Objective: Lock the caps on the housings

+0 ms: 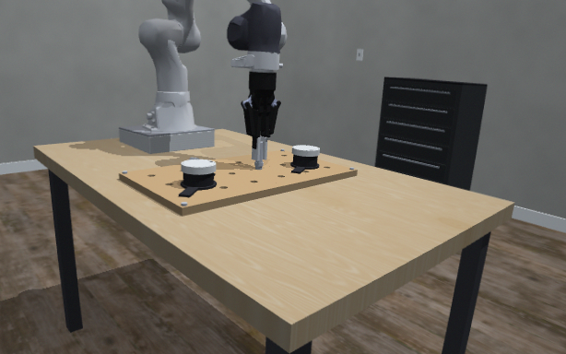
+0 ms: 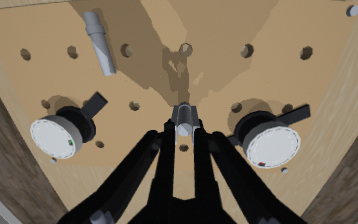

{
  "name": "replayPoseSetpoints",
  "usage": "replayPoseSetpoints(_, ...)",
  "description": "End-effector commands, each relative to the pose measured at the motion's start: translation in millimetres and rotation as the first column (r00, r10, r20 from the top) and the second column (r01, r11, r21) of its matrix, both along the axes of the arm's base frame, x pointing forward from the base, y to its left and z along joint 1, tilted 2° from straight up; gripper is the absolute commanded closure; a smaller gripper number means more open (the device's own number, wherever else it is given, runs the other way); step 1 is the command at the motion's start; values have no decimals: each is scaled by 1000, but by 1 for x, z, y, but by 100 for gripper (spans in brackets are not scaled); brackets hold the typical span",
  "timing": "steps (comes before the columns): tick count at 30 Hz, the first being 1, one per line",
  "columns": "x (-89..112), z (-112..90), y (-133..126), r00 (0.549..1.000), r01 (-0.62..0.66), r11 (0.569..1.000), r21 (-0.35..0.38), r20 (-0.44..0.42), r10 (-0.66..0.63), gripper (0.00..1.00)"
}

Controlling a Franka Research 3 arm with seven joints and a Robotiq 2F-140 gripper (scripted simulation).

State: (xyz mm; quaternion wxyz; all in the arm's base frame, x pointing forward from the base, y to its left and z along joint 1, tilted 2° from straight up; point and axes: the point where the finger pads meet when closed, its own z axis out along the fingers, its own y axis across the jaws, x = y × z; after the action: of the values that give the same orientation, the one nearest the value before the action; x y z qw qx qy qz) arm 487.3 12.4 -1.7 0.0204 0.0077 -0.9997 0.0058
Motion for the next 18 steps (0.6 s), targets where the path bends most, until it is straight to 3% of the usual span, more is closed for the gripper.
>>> replayPoseSetpoints(1,2,0,0,1000,0,1000,2,5,0,90)
replayPoseSetpoints(18,2,-3,0,1000,0,1000,2,5,0,90)
